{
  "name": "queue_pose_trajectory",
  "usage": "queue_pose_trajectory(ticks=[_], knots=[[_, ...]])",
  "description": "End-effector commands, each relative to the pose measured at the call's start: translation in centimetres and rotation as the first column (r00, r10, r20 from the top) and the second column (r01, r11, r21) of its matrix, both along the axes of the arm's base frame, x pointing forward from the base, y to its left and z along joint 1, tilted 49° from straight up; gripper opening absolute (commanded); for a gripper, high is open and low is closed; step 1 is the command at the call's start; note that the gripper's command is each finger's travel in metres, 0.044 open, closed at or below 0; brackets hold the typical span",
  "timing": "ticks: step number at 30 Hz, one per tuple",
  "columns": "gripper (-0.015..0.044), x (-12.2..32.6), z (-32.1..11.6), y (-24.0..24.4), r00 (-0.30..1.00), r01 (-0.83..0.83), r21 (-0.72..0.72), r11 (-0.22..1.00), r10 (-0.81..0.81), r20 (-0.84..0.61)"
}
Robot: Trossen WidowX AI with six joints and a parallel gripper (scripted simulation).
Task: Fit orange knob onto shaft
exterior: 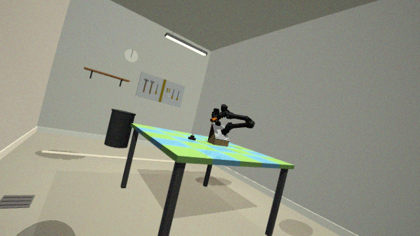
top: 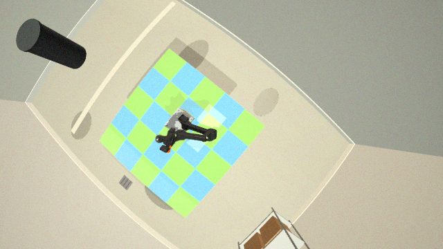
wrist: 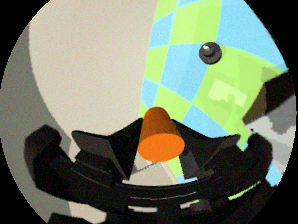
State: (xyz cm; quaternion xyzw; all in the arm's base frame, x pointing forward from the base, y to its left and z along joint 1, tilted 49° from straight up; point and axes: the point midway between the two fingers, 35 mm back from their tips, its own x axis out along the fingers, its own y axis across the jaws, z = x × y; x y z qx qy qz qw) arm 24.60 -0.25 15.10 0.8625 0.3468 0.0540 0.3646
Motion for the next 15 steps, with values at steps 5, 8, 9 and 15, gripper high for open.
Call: queue_pose_trajectory(ticks=[5, 8, 9, 15], knots=[[0.0, 0.01, 0.04, -0.01, 1.0, -0.001, -0.004, 1.0, 0.001, 0.004], [0.0, 0.01, 0.04, -0.01, 1.0, -0.001, -0.004, 1.0, 0.001, 0.004], [0.0, 0.01, 0.04, -0.01, 1.0, -0.001, -0.004, 1.0, 0.001, 0.004], [0.0, -0.03, -0.19, 0.29, 1.0, 0.001, -0.003, 1.0, -0.001, 0.003]])
